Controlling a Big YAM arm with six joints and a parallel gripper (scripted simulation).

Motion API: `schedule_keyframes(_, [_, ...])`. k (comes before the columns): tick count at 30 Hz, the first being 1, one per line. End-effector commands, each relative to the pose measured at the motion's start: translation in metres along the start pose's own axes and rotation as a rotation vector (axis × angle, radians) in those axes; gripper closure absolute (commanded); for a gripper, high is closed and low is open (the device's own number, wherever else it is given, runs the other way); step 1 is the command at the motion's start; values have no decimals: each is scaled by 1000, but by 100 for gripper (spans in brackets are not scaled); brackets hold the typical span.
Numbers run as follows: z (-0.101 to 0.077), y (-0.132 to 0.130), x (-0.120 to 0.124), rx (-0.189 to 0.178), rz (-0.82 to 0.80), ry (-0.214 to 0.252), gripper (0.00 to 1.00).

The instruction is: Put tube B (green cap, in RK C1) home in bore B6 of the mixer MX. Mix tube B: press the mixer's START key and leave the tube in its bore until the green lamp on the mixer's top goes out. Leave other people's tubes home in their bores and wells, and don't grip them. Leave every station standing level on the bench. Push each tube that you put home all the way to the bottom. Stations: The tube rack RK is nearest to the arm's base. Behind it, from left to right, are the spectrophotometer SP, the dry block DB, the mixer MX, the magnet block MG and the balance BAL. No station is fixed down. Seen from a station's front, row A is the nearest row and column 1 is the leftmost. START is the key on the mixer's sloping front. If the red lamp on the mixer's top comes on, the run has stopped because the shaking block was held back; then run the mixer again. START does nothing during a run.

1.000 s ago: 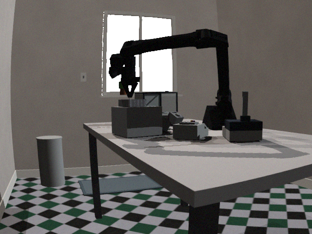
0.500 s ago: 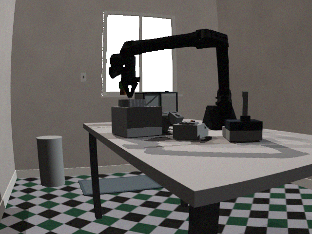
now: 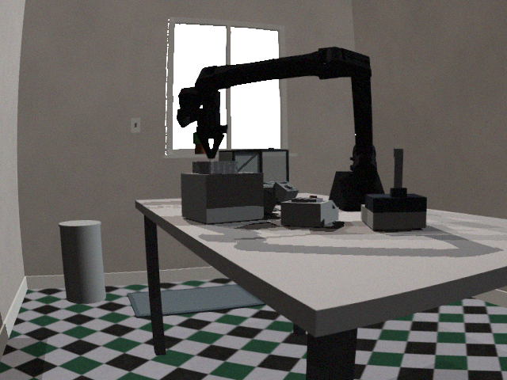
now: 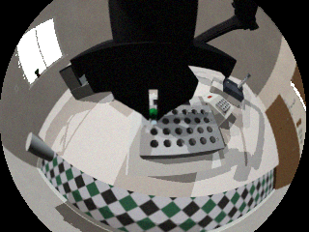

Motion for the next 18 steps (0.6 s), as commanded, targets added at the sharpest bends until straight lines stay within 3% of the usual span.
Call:
schedule_keyframes(1, [4, 19, -5, -1, -27, 3, 91])
schedule_keyframes(18, [2, 21, -6, 1, -31, -1, 91])
Point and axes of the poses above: the point where the finger pads meet when closed, its own z axis out along the fingers, its own y axis across the jaws, x = y × z, the point moved 9 cm from there along -z, back along the fingers, and after that the axes turned 9 degrees about z, right-handed, at the moved point
